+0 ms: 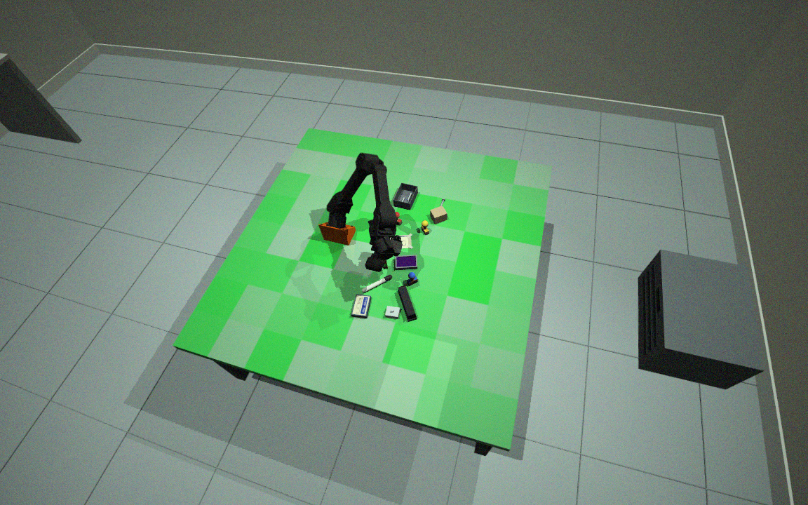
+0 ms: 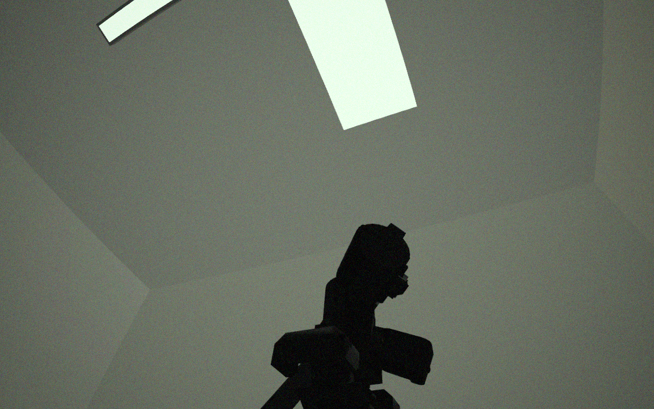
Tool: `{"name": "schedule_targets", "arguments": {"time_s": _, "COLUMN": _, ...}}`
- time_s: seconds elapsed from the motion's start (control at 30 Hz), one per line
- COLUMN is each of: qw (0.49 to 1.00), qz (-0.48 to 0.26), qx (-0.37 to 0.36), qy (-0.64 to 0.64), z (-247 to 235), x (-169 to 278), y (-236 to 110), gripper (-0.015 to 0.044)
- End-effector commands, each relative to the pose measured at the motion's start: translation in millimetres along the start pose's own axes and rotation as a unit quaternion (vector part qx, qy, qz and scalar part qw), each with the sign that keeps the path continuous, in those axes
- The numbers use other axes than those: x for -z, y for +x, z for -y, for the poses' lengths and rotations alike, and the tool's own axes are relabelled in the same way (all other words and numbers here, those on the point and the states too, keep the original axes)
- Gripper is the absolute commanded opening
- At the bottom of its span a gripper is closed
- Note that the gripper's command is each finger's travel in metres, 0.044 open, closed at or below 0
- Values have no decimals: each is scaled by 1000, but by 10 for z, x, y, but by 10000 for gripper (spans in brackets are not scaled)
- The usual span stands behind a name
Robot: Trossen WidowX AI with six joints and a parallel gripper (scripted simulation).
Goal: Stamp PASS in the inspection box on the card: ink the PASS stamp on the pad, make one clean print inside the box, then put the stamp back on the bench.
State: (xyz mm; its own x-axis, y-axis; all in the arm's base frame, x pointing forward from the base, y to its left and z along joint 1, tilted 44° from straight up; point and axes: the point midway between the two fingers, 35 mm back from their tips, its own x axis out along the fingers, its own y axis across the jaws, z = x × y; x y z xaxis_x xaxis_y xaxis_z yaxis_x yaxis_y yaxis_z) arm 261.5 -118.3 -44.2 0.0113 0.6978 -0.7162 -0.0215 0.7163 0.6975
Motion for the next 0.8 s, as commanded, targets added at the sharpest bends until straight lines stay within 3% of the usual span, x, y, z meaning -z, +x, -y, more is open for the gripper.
{"name": "schedule_targets", "arguments": {"time_s": 0.0, "qw": 1000, "qz": 2, "qx": 2, "qy": -4, "z": -145, "x": -226, "y": -21, "gripper": 0}}
{"name": "schedule_targets", "arguments": {"time_s": 0.3, "qw": 1000, "qz": 2, "qx": -3, "qy": -6, "z": -575, "x": -704, "y": -7, "gripper": 0}}
{"name": "schedule_targets", "arguments": {"time_s": 0.77, "qw": 1000, "qz": 0, "qx": 12, "qy": -7, "z": -602, "x": -714, "y": 64, "gripper": 0}}
